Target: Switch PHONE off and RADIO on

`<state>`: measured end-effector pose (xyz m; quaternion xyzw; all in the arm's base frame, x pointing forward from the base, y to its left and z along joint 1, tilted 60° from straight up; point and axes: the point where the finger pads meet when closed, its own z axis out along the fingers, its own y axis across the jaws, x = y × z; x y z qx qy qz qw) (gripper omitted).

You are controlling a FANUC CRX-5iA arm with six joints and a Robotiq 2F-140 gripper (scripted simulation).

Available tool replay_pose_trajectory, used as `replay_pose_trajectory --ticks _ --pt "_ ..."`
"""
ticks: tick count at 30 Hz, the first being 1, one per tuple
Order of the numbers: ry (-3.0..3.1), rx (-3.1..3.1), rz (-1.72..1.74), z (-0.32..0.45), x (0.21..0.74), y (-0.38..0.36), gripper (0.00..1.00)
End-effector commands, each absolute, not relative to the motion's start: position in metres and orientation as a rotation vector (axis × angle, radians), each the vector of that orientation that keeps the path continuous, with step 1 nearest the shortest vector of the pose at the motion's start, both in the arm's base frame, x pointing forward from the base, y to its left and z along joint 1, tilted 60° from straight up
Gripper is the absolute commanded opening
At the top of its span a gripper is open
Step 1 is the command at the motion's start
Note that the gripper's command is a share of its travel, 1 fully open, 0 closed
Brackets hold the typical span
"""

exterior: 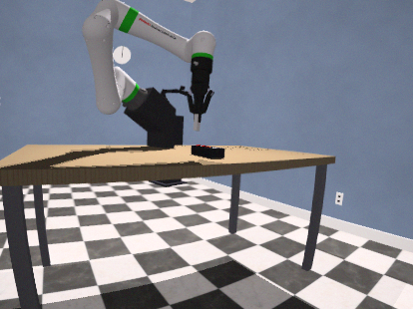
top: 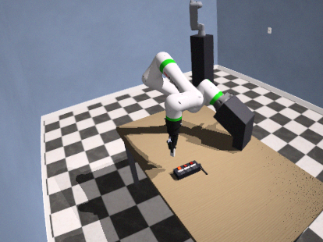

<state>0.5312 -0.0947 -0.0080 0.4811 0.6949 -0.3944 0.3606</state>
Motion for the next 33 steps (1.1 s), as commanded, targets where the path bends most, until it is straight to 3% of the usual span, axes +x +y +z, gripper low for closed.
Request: replay_pose_trajectory --ticks 1,33 --pt "1.791 1.24 -1.016 -0.0081 0.5313 -0.0945 0.0" --pt "1.791 1.24 -1.016 -0.0081 0.5313 -0.0945 0.0"
